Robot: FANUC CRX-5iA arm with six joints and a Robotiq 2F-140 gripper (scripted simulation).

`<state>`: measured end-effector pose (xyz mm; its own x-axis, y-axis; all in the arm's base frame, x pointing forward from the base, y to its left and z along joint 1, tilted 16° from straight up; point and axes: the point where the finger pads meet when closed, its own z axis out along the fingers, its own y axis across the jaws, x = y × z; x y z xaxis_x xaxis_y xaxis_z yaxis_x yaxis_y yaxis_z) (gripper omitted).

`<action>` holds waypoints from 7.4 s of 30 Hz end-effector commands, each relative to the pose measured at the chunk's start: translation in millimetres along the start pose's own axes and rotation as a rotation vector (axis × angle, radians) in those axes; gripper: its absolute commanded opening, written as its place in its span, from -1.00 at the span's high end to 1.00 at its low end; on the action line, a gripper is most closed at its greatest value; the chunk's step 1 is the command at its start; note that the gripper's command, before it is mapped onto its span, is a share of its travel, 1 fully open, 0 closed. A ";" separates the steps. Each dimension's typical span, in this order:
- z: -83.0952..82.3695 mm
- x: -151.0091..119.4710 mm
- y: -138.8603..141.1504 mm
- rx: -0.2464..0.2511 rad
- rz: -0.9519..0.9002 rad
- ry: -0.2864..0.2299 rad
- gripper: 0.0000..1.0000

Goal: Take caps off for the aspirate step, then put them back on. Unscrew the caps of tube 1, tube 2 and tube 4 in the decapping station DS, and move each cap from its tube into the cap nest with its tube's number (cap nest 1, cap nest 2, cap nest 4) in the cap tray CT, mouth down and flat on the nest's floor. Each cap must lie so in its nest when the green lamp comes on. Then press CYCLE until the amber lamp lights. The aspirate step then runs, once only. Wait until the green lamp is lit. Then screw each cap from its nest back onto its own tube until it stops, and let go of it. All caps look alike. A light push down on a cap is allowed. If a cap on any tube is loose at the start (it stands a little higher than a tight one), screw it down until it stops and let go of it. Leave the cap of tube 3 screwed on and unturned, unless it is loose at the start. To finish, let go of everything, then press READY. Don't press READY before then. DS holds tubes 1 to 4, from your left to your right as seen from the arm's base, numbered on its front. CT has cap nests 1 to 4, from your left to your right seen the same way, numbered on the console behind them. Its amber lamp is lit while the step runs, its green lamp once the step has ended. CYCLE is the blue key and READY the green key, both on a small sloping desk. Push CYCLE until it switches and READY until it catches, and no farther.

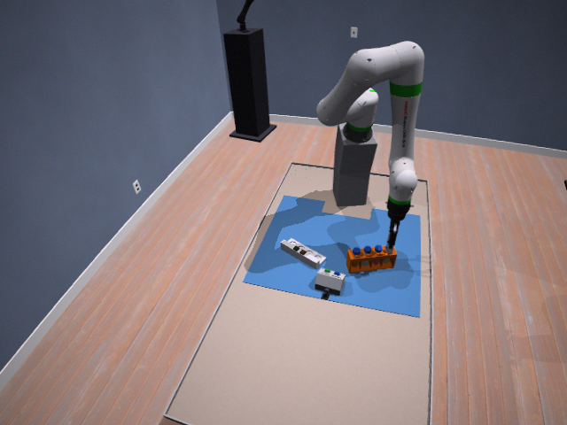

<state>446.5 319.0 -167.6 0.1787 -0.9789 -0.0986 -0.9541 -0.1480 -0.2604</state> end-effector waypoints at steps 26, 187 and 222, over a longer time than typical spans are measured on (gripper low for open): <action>-0.3 0.1 -1.0 0.004 -0.078 0.013 1.00; -0.8 0.1 -0.9 0.004 -0.140 0.014 1.00; -2.8 0.1 -1.1 0.002 -0.352 0.014 0.31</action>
<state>446.9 318.7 -166.1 0.6076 -0.7928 0.0482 -0.7545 -0.5951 -0.2767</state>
